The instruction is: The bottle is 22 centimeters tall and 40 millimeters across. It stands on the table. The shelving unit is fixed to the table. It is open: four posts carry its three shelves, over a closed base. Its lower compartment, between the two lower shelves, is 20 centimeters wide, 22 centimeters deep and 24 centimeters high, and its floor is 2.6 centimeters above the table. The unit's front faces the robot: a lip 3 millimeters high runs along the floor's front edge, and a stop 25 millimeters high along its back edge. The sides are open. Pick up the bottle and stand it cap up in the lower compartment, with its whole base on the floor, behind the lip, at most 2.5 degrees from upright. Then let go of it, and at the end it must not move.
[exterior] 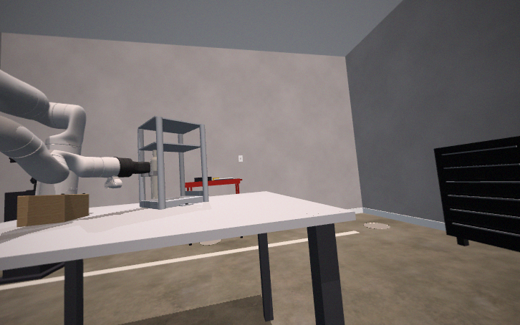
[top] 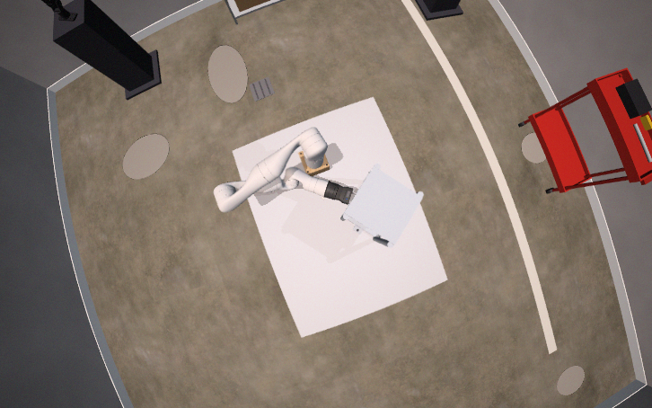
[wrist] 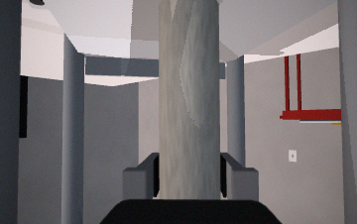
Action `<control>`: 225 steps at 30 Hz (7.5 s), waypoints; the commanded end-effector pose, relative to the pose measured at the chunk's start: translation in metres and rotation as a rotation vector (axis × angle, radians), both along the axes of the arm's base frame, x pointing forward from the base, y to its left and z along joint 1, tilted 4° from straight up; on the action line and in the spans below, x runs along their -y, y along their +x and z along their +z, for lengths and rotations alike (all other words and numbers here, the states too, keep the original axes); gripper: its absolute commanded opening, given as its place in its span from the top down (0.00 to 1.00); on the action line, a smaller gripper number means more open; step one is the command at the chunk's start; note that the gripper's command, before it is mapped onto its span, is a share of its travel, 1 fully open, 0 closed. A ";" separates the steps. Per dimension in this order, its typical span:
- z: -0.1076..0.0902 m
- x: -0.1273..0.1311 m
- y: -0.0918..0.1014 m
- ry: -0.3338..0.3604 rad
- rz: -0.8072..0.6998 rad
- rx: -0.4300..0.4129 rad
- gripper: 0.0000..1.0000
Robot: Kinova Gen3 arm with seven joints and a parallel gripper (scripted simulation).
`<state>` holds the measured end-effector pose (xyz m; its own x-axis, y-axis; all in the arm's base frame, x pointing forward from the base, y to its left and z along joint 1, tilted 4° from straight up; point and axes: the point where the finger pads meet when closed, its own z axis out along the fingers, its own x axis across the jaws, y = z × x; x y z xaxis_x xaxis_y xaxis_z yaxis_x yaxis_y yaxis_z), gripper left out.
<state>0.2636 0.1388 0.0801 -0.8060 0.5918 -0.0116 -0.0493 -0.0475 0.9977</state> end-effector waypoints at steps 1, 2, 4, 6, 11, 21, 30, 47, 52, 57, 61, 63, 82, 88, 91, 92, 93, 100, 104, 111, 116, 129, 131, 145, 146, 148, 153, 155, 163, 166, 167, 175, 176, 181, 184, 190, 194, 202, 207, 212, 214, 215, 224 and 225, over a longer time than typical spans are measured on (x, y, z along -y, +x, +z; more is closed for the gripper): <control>0.001 -0.006 0.000 0.002 0.010 0.001 1.00; 0.001 -0.006 0.000 0.002 0.010 0.001 1.00; 0.001 -0.007 0.001 0.001 0.010 0.001 1.00; 0.001 -0.008 0.002 0.002 0.010 0.001 1.00; 0.001 -0.009 0.004 0.001 0.009 0.001 1.00; 0.001 -0.009 0.004 0.001 0.009 0.001 1.00; 0.001 -0.009 0.004 0.001 0.009 0.001 1.00; 0.001 -0.009 0.004 0.001 0.009 0.001 1.00; 0.001 -0.009 0.004 0.001 0.009 0.001 1.00; 0.001 -0.009 0.004 0.001 0.009 0.001 1.00; 0.002 -0.010 0.003 0.002 0.010 0.001 1.00; 0.002 -0.011 0.003 0.002 0.010 0.001 1.00; -0.004 -0.011 0.003 0.000 0.009 0.000 1.00; -0.008 -0.012 0.003 0.000 0.009 0.000 1.00; -0.010 -0.012 0.003 0.000 0.009 0.001 1.00; -0.010 -0.012 0.003 0.000 0.009 0.001 1.00; -0.011 -0.012 0.003 0.000 0.009 0.001 1.00; -0.011 -0.012 0.003 0.000 0.009 0.001 1.00; -0.011 -0.012 0.003 0.000 0.009 0.001 1.00; -0.011 -0.012 0.003 0.000 0.009 0.001 1.00; -0.011 -0.012 0.003 0.000 0.009 0.001 1.00; -0.011 -0.012 0.003 0.000 0.009 0.001 0.80; -0.011 -0.012 0.003 0.000 0.009 0.001 0.80; -0.011 -0.012 0.003 0.000 0.009 0.001 0.00; -0.011 -0.012 0.003 0.000 0.009 0.001 0.00; -0.011 -0.012 0.003 0.000 0.009 0.001 0.00; -0.011 -0.012 0.003 0.000 0.009 0.001 0.00; -0.011 -0.012 0.003 0.000 0.009 0.001 0.00; -0.011 -0.011 0.003 0.000 0.009 0.001 0.00; -0.011 -0.011 0.003 0.000 0.009 0.001 0.00; -0.011 -0.011 0.003 0.000 0.009 0.001 0.00; -0.011 -0.010 0.002 0.000 0.009 0.001 0.00; -0.011 -0.009 0.002 0.000 0.009 0.001 0.00; -0.011 -0.008 0.001 0.000 0.009 0.001 0.00; -0.011 -0.007 0.000 0.000 0.009 0.001 0.00; -0.011 -0.005 -0.002 0.000 0.009 0.001 0.00; -0.011 -0.002 -0.004 0.000 0.009 0.001 0.00; -0.012 0.003 -0.008 0.000 0.010 0.001 0.00; -0.012 0.005 -0.009 0.000 0.010 0.001 0.00; -0.012 0.010 -0.012 0.000 0.010 0.001 0.00; -0.013 0.011 -0.014 0.000 0.010 0.001 0.00; -0.013 0.012 -0.014 0.000 0.010 0.001 0.00; -0.013 0.018 -0.019 0.000 0.010 0.001 0.00; -0.013 0.019 -0.019 0.000 0.011 0.001 0.00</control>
<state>0.2440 0.1250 0.0668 -0.8158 0.5782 -0.0116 -0.0489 -0.0490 0.9976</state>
